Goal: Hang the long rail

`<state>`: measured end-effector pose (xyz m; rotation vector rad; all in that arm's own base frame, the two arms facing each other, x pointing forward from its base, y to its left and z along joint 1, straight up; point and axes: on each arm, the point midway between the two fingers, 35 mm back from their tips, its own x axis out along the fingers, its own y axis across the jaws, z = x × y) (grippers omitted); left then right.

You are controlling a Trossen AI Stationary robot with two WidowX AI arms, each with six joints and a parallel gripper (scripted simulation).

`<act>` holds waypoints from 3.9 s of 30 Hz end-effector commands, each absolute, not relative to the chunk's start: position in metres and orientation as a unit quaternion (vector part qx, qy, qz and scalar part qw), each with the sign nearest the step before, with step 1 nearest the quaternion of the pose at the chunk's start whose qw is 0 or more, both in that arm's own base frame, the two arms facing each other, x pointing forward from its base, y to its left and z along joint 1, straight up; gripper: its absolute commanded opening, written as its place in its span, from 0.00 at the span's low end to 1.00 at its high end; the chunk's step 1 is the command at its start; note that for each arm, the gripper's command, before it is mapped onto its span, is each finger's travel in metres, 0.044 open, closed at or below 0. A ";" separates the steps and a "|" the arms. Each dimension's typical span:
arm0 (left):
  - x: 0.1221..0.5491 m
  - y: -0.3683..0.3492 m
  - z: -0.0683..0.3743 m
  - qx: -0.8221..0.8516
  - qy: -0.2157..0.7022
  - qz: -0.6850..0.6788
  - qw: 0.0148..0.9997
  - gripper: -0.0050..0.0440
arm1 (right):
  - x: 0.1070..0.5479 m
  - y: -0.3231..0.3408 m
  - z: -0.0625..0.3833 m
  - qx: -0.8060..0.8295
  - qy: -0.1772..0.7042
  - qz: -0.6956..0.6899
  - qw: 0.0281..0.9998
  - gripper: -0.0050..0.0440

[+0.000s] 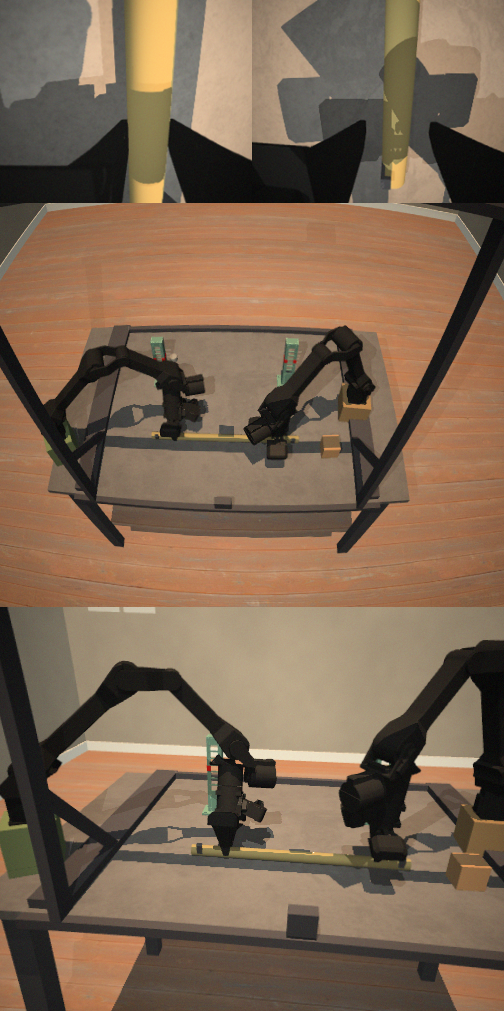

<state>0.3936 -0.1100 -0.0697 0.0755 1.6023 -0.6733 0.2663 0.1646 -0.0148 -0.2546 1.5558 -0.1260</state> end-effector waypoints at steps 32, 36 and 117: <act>0.399 -0.112 -0.060 0.034 0.693 -0.301 0.654 0.00 | 0.272 0.156 -0.047 -0.123 0.693 -0.069 0.707 0.49; 0.399 -0.112 -0.060 0.034 0.693 -0.301 0.654 0.00 | 0.272 0.157 -0.046 -0.122 0.692 -0.068 0.708 0.45; 0.387 -0.135 -0.029 0.258 0.649 -0.070 0.712 0.56 | 0.274 0.159 -0.042 -0.119 0.689 -0.066 0.712 0.00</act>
